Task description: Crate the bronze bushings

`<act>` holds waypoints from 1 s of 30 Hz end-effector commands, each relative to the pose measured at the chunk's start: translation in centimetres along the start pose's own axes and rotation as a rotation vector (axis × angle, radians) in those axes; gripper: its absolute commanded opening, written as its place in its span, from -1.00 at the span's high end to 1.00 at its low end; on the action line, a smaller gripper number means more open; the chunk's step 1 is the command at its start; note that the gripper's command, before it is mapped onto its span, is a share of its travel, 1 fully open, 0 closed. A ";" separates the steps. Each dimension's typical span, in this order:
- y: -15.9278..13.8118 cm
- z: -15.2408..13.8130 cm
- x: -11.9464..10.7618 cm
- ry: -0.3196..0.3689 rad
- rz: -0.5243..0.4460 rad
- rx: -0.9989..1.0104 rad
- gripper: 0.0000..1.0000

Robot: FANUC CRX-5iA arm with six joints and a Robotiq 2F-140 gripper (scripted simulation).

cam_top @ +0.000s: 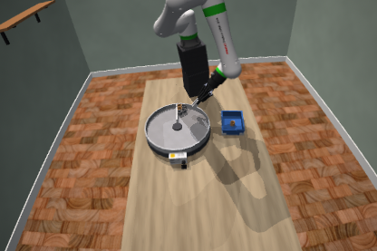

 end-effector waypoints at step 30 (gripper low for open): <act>-5.6 -2.3 4.8 -0.039 0.012 -0.016 0.87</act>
Point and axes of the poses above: the point where the finger pads meet when closed, its own x axis out along the fingers, its own z axis across the jaws, y = z × x, the point moved 4 cm from there along -x, back along the fingers, and after that the axes turned 4 degrees about x, right-handed, at the moved point
